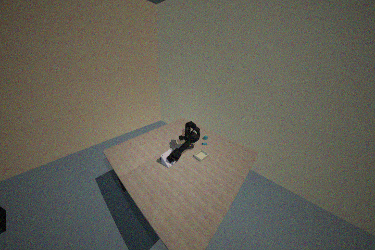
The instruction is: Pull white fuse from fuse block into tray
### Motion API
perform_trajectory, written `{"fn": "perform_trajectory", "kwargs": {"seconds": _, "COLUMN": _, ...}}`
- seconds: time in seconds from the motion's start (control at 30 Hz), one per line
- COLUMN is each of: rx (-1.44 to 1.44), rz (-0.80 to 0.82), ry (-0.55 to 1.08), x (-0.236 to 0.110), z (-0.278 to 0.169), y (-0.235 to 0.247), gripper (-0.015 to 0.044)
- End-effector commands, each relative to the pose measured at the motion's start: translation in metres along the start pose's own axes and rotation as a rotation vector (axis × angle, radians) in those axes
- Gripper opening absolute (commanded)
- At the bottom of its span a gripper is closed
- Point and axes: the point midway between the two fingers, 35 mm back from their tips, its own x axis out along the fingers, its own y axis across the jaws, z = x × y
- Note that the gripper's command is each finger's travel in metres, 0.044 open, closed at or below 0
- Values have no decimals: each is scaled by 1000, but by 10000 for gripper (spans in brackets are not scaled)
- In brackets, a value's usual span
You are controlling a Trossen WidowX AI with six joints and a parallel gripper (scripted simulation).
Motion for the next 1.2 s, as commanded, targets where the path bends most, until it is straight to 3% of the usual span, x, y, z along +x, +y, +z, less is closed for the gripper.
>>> {"fn": "perform_trajectory", "kwargs": {"seconds": 0.0, "rx": 9, "rz": -1, "ry": 7, "x": -8, "z": -1, "y": 0, "gripper": 0}}
{"fn": "perform_trajectory", "kwargs": {"seconds": 0.37, "rx": 6, "rz": -7, "ry": 16, "x": -14, "z": 15, "y": 19, "gripper": 0}}
{"fn": "perform_trajectory", "kwargs": {"seconds": 1.17, "rx": 9, "rz": 3, "ry": 5, "x": -13, "z": 165, "y": 108, "gripper": 0}}
